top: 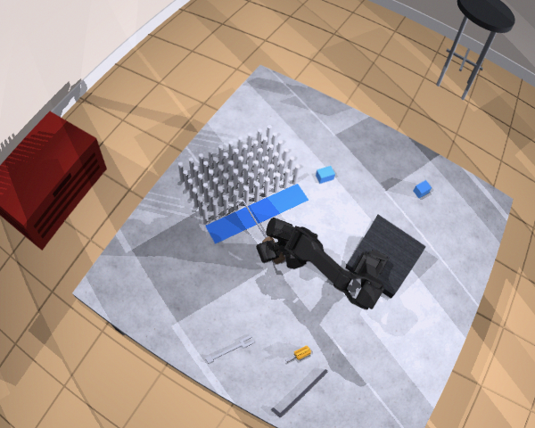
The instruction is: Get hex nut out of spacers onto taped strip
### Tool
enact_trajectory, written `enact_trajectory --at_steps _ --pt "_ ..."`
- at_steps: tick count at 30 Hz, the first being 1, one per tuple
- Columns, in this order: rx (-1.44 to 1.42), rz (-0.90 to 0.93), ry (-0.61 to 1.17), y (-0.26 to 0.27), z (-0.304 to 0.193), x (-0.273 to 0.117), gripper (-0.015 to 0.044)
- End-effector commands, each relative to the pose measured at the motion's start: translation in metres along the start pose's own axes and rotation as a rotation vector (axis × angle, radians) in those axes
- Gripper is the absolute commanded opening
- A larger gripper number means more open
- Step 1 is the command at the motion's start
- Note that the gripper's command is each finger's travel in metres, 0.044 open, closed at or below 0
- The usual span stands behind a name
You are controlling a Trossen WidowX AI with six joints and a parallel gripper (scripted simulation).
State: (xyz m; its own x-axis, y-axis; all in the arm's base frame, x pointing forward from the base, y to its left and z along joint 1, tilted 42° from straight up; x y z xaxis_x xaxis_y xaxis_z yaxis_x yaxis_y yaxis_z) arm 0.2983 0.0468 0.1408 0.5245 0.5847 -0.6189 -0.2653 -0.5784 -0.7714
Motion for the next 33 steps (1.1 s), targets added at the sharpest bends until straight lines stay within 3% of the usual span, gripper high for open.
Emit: enact_trajectory --at_steps 1,33 --pt "0.007 -0.010 0.005 0.004 0.015 0.018 0.0000" --pt "0.008 -0.016 0.007 0.007 0.007 0.026 0.0000"
Point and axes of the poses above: the point midway between the two fingers, 35 mm back from their tips, its own x axis out along the fingers, its own y axis across the jaws, z = x × y, the point moved 3 cm from there along -x, back along the fingers, and after that the axes turned 15 degrees about -x, right-handed, at the moved point
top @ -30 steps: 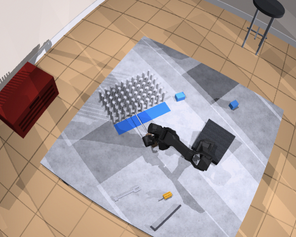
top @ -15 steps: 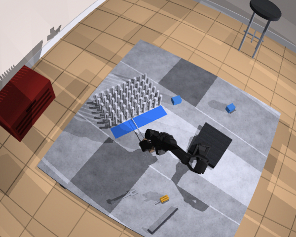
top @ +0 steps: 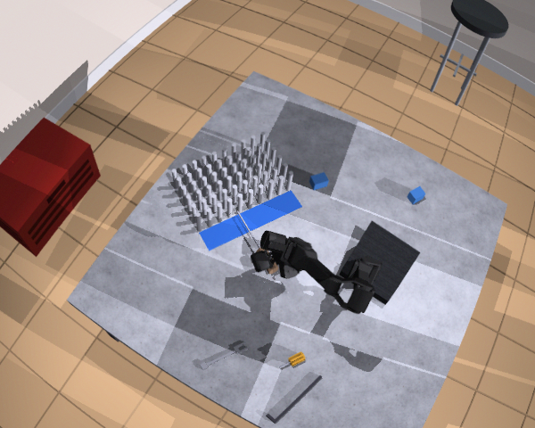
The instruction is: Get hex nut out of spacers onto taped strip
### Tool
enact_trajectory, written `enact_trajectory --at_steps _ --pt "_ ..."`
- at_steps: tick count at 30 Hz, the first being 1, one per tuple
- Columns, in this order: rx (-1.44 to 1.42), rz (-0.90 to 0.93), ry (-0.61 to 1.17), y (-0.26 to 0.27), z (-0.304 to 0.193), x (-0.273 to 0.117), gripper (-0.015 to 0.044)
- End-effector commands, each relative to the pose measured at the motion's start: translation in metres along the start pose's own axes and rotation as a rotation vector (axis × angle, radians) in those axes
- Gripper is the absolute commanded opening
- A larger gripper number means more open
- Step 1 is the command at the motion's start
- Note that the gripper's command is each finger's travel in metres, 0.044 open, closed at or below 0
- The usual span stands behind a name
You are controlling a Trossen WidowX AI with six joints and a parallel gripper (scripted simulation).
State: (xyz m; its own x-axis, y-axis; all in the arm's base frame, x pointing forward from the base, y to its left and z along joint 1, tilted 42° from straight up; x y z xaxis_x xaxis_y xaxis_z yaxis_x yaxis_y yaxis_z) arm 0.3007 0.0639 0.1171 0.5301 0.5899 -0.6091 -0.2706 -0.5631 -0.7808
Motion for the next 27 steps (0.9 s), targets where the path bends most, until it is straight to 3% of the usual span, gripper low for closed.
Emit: enact_trajectory --at_steps 1,27 --pt "-0.006 -0.004 0.004 -0.001 -0.004 0.001 0.0000" --pt "-0.008 -0.004 0.004 0.002 -0.018 0.006 0.0000"
Point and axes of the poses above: the point midway between the two fingers, 35 mm back from their tips, its own x axis out along the fingers, its own y axis across the jaws, z = x × y, the point moved 3 cm from there along -x, back along the fingers, and after that the axes turned 15 degrees about -x, right-handed, at the moved point
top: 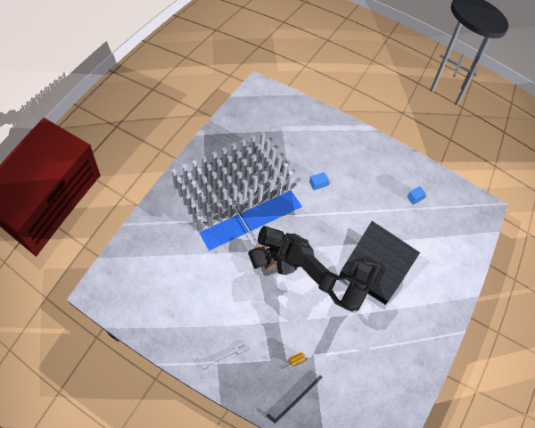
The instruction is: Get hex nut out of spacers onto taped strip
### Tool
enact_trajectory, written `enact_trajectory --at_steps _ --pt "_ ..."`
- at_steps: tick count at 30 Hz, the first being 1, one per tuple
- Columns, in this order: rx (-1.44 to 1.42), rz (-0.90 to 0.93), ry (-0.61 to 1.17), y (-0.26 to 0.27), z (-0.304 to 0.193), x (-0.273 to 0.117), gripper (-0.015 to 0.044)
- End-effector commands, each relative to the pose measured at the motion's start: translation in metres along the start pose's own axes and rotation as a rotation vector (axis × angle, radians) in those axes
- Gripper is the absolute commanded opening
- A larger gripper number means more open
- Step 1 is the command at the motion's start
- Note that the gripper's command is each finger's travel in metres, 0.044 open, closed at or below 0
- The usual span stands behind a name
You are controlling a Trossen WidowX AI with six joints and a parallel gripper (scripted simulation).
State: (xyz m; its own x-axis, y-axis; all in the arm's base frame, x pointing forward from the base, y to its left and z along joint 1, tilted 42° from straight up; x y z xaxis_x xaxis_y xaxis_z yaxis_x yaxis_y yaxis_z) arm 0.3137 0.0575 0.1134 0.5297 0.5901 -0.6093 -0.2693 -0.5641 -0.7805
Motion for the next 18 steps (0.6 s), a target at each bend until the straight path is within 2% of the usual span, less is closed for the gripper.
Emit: enact_trajectory --at_steps 1,18 --pt "-0.007 -0.004 0.005 -0.0007 -0.0047 0.0006 0.0000" --pt "-0.008 -0.004 0.005 0.0014 -0.0138 0.0039 0.0000"
Point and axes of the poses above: the point midway between the two fingers, 35 mm back from their tips, its own x axis out along the fingers, its own y axis across the jaws, z = x × y, the point moved 3 cm from there along -x, back along the fingers, and after that the axes turned 15 degrees about -x, right-handed, at the moved point
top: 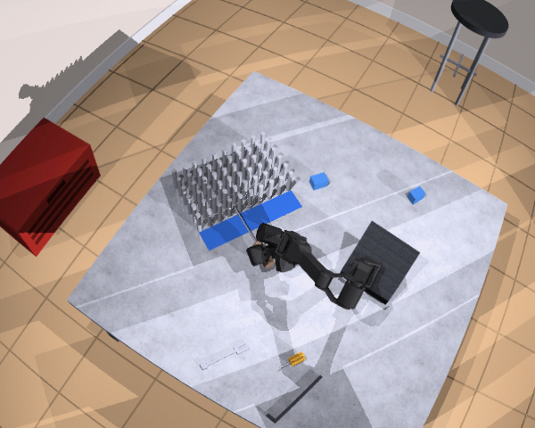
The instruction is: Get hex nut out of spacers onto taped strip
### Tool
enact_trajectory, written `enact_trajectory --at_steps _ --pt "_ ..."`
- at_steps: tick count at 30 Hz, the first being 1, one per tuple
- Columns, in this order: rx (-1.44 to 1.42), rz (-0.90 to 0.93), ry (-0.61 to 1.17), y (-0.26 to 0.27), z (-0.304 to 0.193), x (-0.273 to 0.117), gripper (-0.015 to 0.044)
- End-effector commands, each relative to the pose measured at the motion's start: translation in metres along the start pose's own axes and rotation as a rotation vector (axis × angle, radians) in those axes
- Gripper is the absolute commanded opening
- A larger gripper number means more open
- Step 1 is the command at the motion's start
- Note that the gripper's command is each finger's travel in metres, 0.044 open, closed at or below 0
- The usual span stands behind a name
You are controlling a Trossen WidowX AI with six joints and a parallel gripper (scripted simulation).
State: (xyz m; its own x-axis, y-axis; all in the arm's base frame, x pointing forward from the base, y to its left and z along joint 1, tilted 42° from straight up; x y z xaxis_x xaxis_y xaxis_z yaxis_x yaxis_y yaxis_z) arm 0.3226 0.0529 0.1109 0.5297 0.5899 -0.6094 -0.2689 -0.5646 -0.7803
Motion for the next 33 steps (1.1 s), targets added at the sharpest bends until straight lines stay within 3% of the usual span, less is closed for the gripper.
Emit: enact_trajectory --at_steps 1,33 --pt "-0.007 -0.004 0.005 -0.001 -0.005 0.001 0.0000" --pt "-0.008 -0.004 0.006 0.004 -0.022 0.007 0.0000"
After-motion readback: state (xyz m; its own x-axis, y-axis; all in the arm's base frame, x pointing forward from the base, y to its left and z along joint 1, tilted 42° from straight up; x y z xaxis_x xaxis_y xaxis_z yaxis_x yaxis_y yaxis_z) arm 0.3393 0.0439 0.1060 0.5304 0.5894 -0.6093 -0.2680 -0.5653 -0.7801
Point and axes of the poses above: the point midway between the two fingers, 35 mm back from their tips, its own x axis out along the fingers, its own y axis across the jaws, z = x × y, the point moved 3 cm from there along -x, back along the fingers, and after that the axes turned 15 degrees about -x, right-handed, at the moved point
